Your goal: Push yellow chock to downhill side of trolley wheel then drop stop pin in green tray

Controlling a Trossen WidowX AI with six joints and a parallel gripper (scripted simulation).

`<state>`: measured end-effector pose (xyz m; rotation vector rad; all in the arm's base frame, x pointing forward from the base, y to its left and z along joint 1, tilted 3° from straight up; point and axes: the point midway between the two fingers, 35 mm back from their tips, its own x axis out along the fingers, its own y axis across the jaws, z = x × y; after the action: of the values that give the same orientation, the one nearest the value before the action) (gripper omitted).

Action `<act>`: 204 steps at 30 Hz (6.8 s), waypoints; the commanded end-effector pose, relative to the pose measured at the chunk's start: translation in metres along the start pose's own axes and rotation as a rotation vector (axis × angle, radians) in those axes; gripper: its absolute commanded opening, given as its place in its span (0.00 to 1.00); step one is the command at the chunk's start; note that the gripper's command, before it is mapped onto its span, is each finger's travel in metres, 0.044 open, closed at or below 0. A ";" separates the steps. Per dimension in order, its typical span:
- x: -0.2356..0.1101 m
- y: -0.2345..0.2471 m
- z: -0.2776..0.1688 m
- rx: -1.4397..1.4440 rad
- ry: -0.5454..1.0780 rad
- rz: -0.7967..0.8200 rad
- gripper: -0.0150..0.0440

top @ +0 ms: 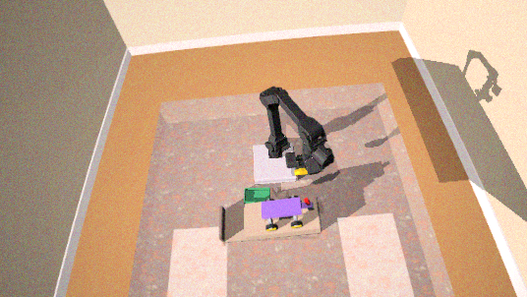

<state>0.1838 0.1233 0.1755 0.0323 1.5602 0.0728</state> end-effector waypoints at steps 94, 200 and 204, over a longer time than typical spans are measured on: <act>0.005 -0.134 0.034 1.606 -0.016 -0.008 0.25; 0.020 -0.289 0.088 3.173 0.137 0.012 0.25; 0.020 -0.290 0.091 3.173 0.137 0.012 0.25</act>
<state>0.2768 -0.1607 0.1342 -2.1394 -0.1644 2.1337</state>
